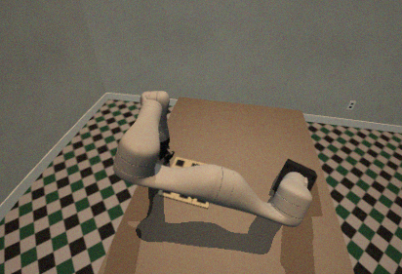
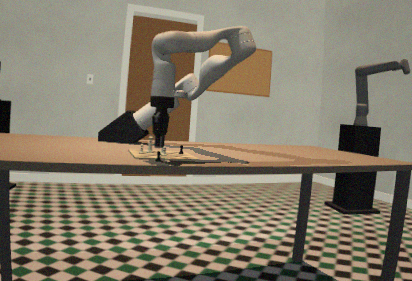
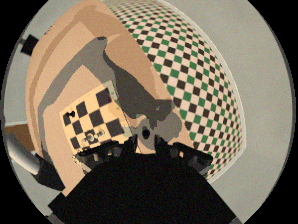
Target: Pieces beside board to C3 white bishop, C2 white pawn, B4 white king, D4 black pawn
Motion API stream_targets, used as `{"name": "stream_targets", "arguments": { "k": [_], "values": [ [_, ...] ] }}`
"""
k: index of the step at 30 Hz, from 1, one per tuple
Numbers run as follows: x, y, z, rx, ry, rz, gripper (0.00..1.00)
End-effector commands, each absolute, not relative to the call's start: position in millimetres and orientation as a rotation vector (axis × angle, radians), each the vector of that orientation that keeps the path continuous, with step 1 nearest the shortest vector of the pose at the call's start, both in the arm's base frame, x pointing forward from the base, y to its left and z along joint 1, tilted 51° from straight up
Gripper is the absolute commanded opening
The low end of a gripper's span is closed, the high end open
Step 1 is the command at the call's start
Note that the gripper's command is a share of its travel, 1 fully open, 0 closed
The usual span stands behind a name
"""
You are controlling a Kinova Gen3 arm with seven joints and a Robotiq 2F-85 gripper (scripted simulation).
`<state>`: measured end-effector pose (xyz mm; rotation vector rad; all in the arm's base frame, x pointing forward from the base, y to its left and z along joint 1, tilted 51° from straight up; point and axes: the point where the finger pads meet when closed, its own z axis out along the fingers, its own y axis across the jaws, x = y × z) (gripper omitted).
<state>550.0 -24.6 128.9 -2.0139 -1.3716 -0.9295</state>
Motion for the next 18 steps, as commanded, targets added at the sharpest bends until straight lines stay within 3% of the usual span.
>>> {"name": "stream_targets", "arguments": {
  "k": [1,18],
  "values": [
    [550.1,-23.7,128.0,-2.014,-1.371,-0.929,0.34],
    [550.4,-22.7,127.1,-2.014,-1.371,-0.929,0.34]
  ]
}}
